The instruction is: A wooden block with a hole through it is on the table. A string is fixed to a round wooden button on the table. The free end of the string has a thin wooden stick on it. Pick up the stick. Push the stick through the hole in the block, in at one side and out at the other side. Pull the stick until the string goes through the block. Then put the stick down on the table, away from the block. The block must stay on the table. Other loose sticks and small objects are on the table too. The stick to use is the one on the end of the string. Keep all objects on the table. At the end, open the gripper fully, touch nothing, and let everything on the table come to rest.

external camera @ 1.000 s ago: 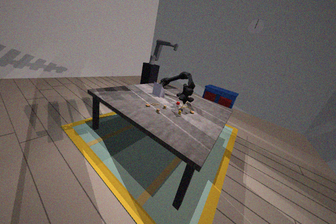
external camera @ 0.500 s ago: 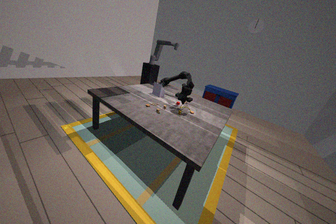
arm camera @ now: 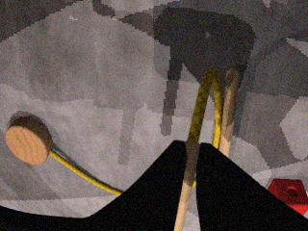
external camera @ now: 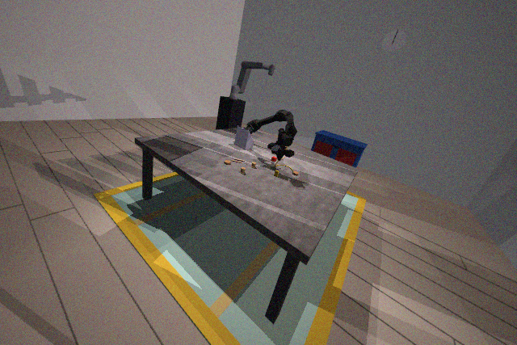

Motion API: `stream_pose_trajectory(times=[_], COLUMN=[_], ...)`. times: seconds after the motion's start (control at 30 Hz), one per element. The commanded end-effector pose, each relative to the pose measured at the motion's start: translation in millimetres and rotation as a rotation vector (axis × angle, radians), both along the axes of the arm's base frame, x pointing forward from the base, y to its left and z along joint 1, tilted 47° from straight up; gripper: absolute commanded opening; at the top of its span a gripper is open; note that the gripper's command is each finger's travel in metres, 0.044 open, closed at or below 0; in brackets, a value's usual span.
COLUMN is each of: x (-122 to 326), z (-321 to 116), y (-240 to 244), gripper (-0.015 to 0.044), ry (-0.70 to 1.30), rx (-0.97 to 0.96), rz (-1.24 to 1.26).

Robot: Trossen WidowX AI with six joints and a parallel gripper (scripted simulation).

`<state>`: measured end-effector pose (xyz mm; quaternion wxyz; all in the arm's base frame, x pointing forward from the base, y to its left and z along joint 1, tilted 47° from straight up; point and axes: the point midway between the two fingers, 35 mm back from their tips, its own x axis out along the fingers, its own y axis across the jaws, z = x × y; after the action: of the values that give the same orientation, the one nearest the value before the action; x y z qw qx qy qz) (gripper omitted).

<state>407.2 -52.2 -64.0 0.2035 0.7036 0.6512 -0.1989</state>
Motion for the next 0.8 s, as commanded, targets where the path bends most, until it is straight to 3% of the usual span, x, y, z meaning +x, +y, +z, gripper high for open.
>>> stream_pose_trajectory(times=[0.0, 0.77], x=[-3.9, -14.5], z=[-7.7, -26.7], y=[-3.4, -20.9], gripper=[0.0000, 0.0000], ry=[0.004, 0.008], rx=[-0.011, -0.053], rz=[0.006, 0.005])
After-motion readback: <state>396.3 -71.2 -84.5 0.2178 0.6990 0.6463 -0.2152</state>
